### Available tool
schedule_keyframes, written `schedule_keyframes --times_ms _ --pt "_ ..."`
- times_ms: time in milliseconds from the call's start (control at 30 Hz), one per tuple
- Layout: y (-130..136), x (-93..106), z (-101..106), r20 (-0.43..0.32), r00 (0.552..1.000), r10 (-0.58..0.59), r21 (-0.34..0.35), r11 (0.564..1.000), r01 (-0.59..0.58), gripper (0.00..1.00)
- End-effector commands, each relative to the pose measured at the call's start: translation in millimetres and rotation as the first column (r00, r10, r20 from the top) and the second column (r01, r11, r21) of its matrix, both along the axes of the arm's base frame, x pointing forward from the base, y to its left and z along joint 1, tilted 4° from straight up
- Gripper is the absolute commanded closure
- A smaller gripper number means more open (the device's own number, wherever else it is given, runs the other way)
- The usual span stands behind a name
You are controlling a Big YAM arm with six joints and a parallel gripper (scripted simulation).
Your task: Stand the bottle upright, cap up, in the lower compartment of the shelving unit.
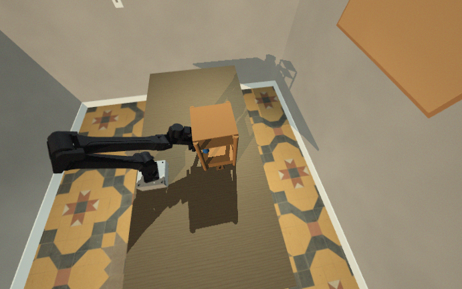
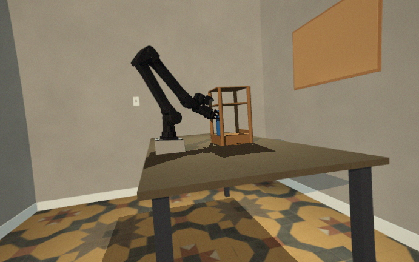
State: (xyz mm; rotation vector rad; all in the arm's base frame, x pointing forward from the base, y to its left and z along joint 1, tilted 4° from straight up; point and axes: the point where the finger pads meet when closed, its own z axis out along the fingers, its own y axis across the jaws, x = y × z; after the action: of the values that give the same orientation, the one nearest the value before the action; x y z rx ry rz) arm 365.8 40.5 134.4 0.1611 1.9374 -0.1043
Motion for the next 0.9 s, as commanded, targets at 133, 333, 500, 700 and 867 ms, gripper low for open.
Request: schedule_keyframes --times_ms 133,333,500,700,867 --pt "6.1 11.1 14.7 0.037 0.999 0.009 0.004 1.0 -0.009 0.23" --pt "6.1 11.1 14.4 0.036 0.999 0.009 0.003 1.0 -0.009 0.23" --pt "6.1 11.2 14.3 0.036 0.999 0.009 0.003 1.0 -0.009 0.23" --pt "6.2 11.0 14.3 0.036 0.999 0.009 0.003 1.0 -0.009 0.23" --pt "6.3 7.8 13.0 0.035 0.999 0.01 0.004 1.0 -0.01 0.23"
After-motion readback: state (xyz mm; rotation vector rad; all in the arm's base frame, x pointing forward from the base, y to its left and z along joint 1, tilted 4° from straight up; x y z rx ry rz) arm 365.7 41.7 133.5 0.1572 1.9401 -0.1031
